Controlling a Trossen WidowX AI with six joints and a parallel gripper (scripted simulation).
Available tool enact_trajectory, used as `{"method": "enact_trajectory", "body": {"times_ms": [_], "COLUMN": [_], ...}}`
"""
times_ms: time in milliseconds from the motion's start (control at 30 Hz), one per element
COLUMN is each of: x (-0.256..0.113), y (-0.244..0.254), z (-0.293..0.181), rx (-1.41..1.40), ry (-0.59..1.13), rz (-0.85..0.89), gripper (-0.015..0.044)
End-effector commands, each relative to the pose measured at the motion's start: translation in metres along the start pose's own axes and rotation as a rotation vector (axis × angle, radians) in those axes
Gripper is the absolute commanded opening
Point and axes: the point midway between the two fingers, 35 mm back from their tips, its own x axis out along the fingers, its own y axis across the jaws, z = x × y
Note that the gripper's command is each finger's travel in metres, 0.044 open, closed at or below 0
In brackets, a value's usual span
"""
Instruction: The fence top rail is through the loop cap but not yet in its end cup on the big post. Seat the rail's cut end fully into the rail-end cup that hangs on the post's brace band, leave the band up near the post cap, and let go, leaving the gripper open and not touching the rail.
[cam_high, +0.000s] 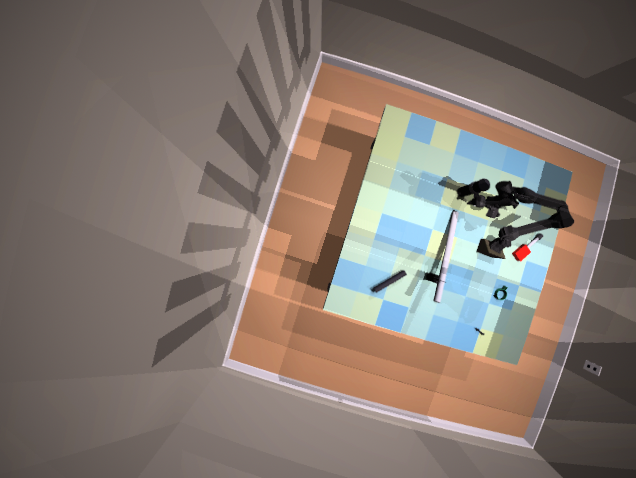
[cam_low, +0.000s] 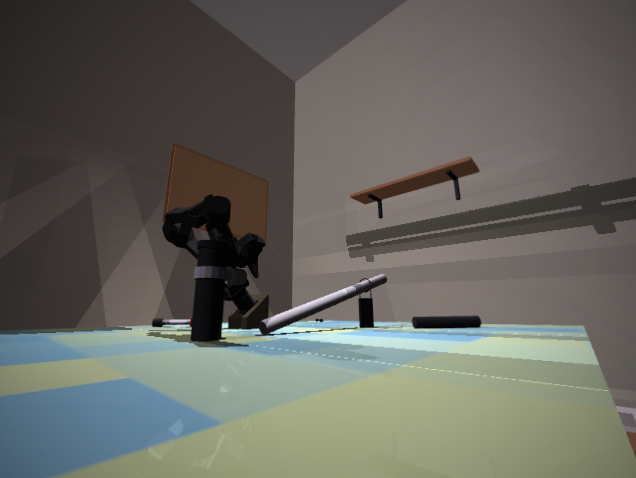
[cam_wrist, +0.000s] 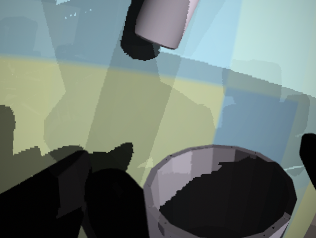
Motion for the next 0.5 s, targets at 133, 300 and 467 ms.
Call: {"method": "enact_trajectory", "body": {"times_ms": [133,300,467], "x": [0.0058,0.0058,0.0058], "y": [0.0015,0.0015,0.0015], "z": [0.0016,0.0016,0.0016], "rx": [-0.007,-0.007,-0.007], "ry": [-0.005,-0.005,-0.005], "rz": [0.003,0.003,0.003], "gripper": [0.0335,0.0204,0.0092]}}
